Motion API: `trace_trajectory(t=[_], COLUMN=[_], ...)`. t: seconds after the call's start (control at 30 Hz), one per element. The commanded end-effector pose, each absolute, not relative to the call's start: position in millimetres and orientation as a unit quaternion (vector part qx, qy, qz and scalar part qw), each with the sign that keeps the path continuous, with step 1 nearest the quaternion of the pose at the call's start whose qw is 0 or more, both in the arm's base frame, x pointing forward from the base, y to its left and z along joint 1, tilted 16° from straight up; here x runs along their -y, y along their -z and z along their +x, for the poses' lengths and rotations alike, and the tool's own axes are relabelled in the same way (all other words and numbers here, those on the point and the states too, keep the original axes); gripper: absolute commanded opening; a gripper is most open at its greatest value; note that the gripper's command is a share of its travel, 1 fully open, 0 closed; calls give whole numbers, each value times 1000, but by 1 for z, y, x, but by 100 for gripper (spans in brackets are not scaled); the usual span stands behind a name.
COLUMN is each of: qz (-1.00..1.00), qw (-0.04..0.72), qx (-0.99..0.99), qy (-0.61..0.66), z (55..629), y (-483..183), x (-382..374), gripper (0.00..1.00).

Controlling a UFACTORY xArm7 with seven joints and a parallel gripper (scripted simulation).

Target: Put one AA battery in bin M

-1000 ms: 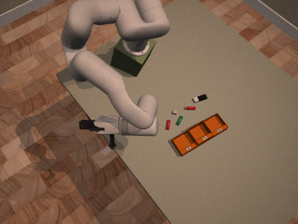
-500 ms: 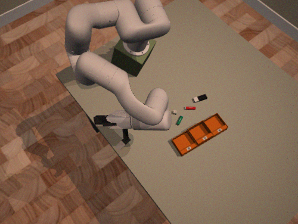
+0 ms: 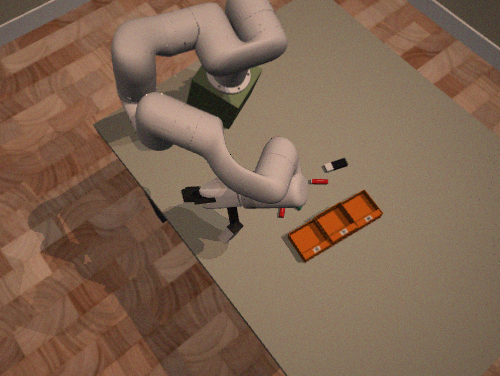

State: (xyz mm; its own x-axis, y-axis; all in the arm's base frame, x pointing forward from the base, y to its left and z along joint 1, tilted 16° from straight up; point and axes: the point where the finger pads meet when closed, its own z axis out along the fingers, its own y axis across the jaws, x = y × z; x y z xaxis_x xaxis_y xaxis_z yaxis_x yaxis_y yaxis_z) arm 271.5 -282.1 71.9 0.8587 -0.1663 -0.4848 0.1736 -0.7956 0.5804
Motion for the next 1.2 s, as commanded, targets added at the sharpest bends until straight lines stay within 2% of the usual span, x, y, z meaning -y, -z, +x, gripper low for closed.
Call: trace_trajectory(t=[0.0, 0.57, 0.63, 0.77, 0.83, 0.97, 1.03, 1.17], qz=[922, 952, 964, 964, 974, 974, 982, 982], qw=[296, 233, 205, 205, 176, 176, 148, 148], qx=[-1, -9, -13, -13, -17, -17, -22, -22], qy=[249, 197, 171, 171, 142, 142, 112, 112], z=[275, 293, 297, 300, 304, 307, 312, 314], y=[-74, -81, -83, -84, -87, -89, -92, -93], x=[268, 202, 186, 177, 161, 153, 137, 128], gripper=[7, 7, 7, 7, 7, 7, 7, 7])
